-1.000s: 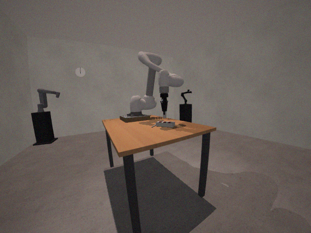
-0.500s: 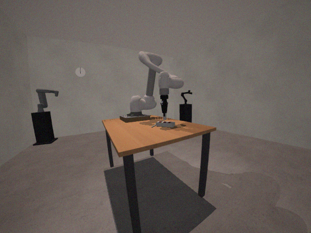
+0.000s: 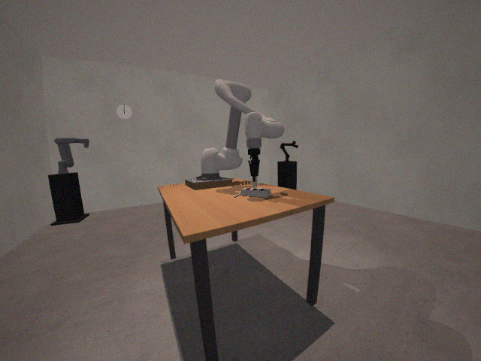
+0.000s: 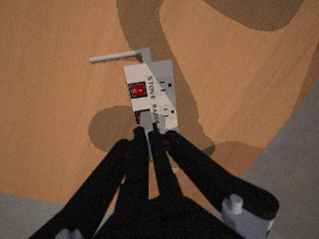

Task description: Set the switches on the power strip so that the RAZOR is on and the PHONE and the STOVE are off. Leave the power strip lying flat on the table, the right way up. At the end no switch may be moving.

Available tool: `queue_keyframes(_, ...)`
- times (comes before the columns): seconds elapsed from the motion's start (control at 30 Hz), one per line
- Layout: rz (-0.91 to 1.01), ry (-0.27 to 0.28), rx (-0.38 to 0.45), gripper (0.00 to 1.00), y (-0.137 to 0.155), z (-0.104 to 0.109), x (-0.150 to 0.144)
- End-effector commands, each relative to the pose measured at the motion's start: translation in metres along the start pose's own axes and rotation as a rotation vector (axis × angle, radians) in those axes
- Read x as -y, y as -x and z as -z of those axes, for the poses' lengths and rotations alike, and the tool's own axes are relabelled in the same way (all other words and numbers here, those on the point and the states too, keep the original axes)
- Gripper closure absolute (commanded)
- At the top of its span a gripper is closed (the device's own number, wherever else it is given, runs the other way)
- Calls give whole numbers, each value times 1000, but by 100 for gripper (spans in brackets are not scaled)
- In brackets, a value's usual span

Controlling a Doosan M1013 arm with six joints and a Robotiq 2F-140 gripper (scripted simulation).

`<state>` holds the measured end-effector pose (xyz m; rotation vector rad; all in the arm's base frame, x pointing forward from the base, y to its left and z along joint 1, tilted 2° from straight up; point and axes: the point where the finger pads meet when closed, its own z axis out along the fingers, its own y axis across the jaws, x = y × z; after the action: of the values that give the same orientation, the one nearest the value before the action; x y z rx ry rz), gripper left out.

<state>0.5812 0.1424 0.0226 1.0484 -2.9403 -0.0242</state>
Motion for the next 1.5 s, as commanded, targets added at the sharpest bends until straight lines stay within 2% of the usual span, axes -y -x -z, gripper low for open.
queue_keyframes(0.0, 0, 2, -1, 100, 0, -4, -2)
queue_keyframes(1.47, 0, 2, -1, 100, 0, -4, -2)
